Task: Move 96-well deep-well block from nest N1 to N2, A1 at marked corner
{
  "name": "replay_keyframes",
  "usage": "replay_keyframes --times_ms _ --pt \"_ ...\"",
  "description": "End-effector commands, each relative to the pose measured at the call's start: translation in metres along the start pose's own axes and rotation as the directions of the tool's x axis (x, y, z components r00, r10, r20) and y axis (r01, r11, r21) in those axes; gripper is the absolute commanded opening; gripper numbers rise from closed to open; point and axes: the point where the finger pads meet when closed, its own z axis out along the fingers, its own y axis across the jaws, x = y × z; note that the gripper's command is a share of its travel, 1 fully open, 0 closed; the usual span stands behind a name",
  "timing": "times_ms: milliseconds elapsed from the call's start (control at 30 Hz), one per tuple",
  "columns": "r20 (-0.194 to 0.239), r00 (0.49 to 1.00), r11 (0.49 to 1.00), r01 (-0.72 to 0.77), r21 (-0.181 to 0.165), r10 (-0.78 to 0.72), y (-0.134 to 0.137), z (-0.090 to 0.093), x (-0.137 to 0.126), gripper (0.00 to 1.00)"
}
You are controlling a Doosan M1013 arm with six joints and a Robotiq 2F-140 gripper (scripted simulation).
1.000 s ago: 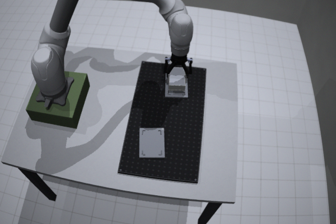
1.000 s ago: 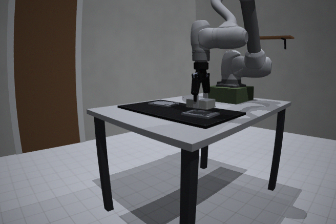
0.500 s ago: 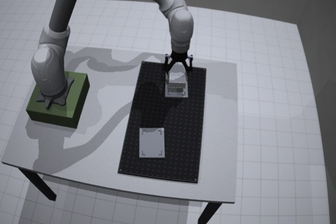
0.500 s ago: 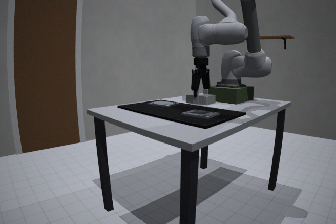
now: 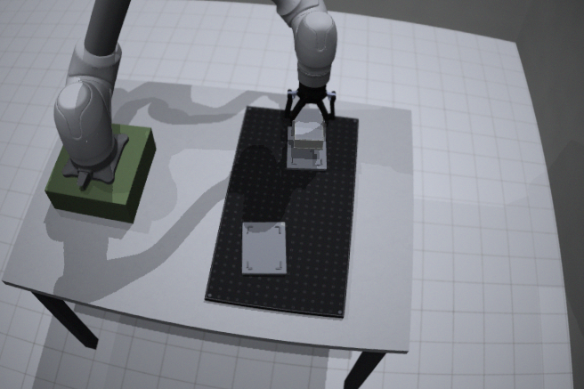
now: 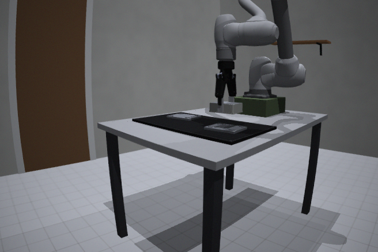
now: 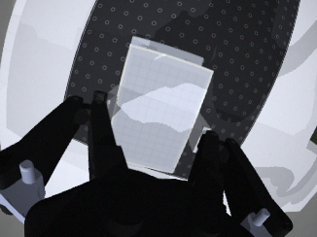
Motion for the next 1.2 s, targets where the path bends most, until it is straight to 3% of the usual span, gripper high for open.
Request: replay_keyframes --times_ms 0,433,1167 --pt "0.000 1.000 1.000 0.000 0.000 0.000 0.000 0.000 0.000 0.00" --pt "0.000 1.000 1.000 0.000 0.000 0.000 0.000 0.000 0.000 0.00" --pt "0.000 0.999 0.999 0.043 0.000 -0.043 0.021 0.000 0.063 0.00"
